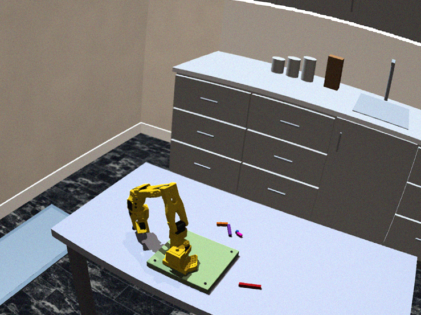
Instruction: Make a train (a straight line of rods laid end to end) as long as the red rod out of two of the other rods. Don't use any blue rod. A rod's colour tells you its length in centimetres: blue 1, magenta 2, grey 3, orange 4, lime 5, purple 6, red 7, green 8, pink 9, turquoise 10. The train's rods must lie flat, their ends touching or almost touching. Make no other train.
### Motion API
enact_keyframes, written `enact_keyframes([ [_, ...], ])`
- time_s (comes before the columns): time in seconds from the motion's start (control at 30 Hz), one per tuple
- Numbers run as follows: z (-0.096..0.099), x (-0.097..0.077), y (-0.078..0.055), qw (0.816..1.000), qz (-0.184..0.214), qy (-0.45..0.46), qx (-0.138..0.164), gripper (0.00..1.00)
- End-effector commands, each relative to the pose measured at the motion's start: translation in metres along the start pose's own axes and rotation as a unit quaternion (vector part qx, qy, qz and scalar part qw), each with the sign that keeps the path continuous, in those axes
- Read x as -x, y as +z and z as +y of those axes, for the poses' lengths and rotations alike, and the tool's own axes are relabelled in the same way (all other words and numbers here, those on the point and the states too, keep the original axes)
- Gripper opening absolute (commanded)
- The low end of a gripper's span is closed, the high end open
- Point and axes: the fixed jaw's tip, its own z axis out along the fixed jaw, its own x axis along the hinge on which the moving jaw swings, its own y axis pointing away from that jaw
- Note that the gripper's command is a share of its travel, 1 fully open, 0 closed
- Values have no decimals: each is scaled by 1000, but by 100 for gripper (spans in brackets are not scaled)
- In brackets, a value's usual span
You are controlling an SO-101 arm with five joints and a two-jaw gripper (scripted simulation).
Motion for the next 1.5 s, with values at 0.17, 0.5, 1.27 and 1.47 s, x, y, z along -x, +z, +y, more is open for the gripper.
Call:
enact_keyframes([
  [0.17,1,5,5,1000,-11,-7,5,0],
  [0.5,1,5,5,1000,-11,-7,5,0],
  [1.27,-3,3,-30,1000,-11,-7,5,0],
  [1.47,-3,3,-32,1000,-11,-7,5,0],
])
